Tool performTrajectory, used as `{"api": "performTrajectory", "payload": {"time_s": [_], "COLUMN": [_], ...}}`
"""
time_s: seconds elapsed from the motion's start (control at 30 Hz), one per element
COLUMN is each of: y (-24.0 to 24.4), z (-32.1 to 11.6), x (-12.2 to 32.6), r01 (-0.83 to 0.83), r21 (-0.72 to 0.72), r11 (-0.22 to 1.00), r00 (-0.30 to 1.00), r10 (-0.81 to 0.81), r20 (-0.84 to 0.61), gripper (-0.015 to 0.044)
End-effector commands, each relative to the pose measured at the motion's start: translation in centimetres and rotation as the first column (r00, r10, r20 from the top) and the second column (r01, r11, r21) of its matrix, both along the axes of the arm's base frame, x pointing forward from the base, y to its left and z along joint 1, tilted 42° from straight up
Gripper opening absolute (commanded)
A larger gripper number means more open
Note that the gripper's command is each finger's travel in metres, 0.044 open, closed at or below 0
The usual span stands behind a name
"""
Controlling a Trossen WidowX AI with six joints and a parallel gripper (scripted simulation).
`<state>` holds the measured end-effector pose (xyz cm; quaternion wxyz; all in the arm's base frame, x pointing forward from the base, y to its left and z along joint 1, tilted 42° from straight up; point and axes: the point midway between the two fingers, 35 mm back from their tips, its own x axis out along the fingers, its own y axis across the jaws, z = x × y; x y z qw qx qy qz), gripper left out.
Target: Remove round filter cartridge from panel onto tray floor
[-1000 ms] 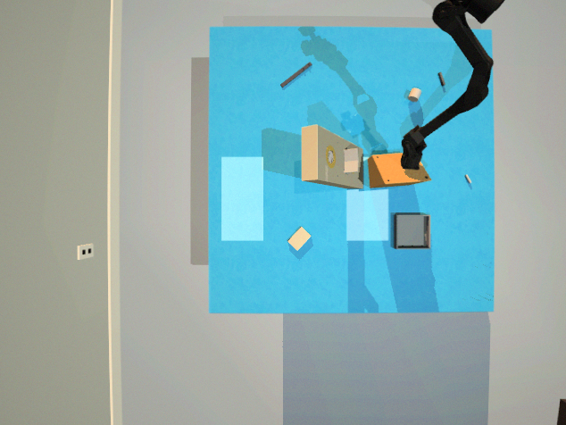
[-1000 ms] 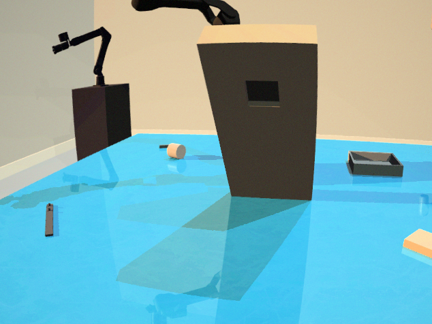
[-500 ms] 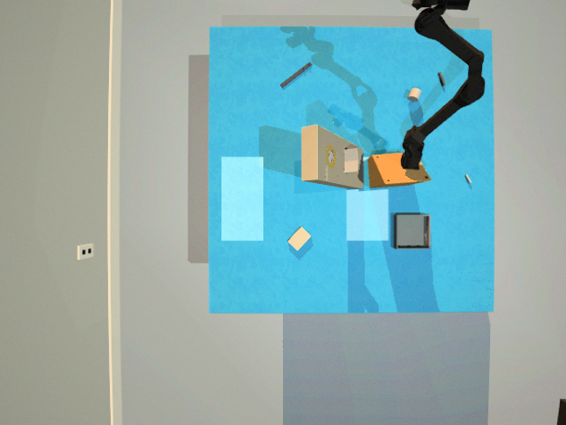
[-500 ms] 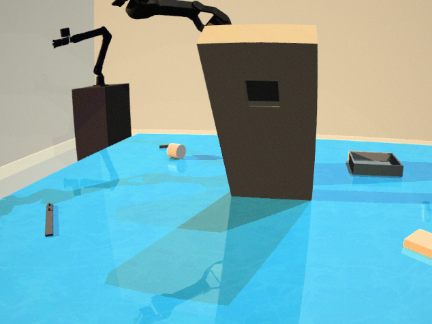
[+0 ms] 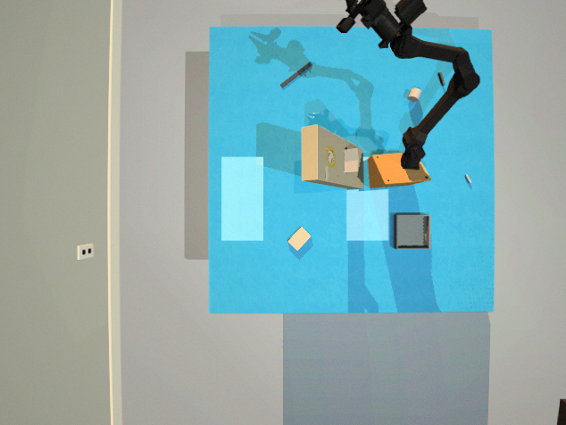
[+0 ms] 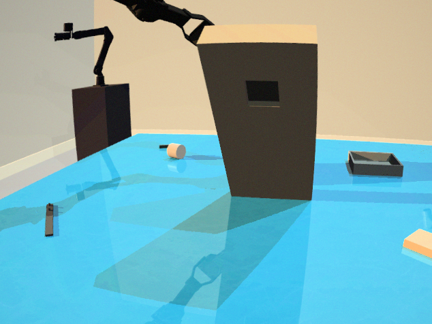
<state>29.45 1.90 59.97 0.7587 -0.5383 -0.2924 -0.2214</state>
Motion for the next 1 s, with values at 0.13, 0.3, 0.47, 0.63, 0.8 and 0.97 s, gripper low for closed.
{"api": "performTrajectory", "payload": {"time_s": [0.13,0.3,0.47,0.63,0.8,0.97], "y": [5.6,9.9,13.8,16.3,16.9,16.2], "z": [-10.7,-18.5,-26.1,-32.8,-39.6,-43.1], "x": [6.1,7.1,5.9,3.1,-1.6,-5.7], "r01": [-0.085,-0.067,-0.032,-0.003,0.017,0.000], "r21": [0.165,0.204,0.151,0.022,-0.235,-0.485], "r11": [0.983,0.977,0.988,1.000,0.972,0.874], "r00": [0.912,0.778,0.618,0.470,0.351,0.348], "r10": [0.143,0.179,0.138,0.021,-0.226,-0.455], "r20": [-0.385,-0.602,-0.774,-0.882,-0.909,-0.820], "gripper": [0.0104,0.0104,0.0104,0.0104,0.0104,0.0104]}}
